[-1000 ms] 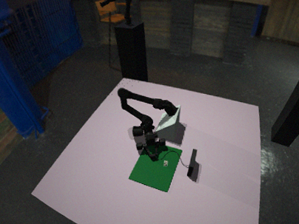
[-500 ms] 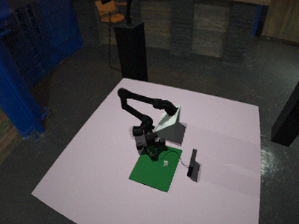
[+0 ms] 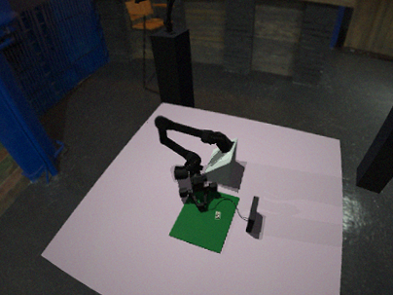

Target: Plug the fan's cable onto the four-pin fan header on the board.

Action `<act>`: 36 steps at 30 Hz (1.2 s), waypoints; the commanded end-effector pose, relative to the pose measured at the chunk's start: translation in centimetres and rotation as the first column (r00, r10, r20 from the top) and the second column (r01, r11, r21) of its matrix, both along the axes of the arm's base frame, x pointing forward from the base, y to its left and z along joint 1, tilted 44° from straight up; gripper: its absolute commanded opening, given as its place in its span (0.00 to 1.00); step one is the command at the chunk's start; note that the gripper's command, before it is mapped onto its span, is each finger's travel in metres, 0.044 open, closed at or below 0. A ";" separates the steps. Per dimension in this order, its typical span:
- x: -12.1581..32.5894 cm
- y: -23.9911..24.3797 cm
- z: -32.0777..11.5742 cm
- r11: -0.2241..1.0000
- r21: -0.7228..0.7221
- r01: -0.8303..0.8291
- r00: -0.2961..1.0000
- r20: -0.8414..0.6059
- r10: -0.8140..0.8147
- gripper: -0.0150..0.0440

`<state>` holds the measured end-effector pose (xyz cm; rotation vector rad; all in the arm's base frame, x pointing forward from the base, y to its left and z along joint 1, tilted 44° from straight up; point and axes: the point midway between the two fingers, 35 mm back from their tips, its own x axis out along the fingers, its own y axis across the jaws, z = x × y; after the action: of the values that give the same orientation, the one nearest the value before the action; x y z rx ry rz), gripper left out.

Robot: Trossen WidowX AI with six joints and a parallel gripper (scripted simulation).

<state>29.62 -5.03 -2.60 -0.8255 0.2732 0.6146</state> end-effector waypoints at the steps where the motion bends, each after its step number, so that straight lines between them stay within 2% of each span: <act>1: 0.0 0.0 0.0 1.000 0.000 0.001 1.000 -0.001 -0.001 0.25; 8: 0.0 0.0 0.0 1.000 0.000 0.001 1.000 -0.001 -0.001 0.25; 16: 0.0 0.0 0.0 1.000 0.000 0.000 1.000 0.000 0.000 0.60; 36: 0.0 0.0 0.0 1.000 0.000 0.000 1.000 0.000 0.000 0.60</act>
<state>29.62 -5.03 -2.60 -0.8256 0.2731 0.6146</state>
